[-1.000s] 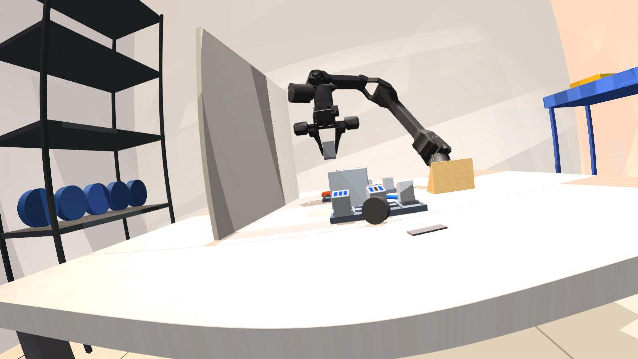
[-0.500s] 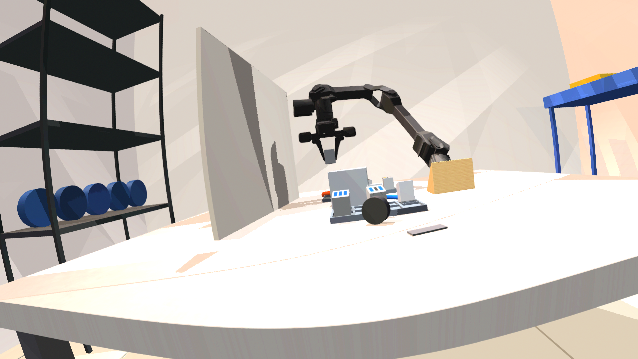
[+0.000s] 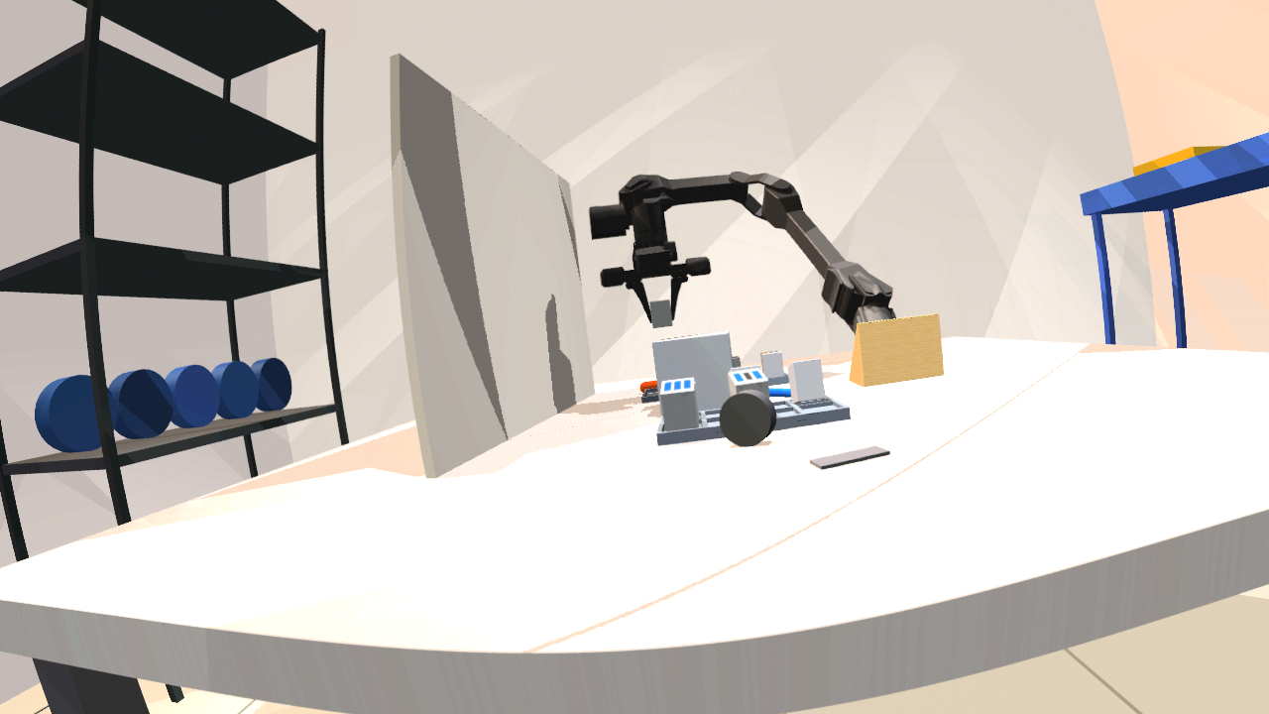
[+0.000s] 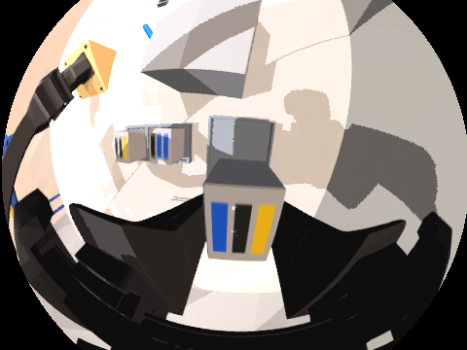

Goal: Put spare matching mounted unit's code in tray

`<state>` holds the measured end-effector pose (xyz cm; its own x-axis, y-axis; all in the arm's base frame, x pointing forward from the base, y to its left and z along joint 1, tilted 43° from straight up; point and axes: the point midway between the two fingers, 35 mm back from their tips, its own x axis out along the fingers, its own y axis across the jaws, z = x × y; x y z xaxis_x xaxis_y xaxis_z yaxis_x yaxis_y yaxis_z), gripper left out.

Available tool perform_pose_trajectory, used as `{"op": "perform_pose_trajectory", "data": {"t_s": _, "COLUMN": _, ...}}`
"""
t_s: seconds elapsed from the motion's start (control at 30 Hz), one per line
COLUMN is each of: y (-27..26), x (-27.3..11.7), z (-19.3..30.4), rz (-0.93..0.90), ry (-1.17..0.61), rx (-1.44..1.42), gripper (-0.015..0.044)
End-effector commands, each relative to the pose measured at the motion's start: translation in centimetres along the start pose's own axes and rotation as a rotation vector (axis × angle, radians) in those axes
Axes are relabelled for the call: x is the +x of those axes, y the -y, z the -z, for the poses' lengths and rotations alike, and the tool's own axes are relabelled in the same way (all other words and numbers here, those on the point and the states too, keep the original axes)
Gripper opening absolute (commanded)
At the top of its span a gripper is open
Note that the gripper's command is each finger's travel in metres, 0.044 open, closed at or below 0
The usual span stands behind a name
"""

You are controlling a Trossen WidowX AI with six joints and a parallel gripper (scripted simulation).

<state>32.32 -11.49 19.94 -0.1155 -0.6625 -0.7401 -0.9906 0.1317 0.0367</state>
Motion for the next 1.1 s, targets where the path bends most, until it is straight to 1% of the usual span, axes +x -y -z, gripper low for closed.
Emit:
{"op": "perform_pose_trajectory", "data": {"t_s": 0.0, "y": 0.0, "x": 0.4, "z": 0.1, "rz": -0.002, "ry": -0.004, "rx": -0.006, "gripper": 0.0}}
{"op": "perform_pose_trajectory", "data": {"t_s": 1.07, "y": 0.3, "x": 2.7, "z": 0.0, "rz": -0.001, "ry": -0.001, "rx": -0.005, "gripper": 0.0}}
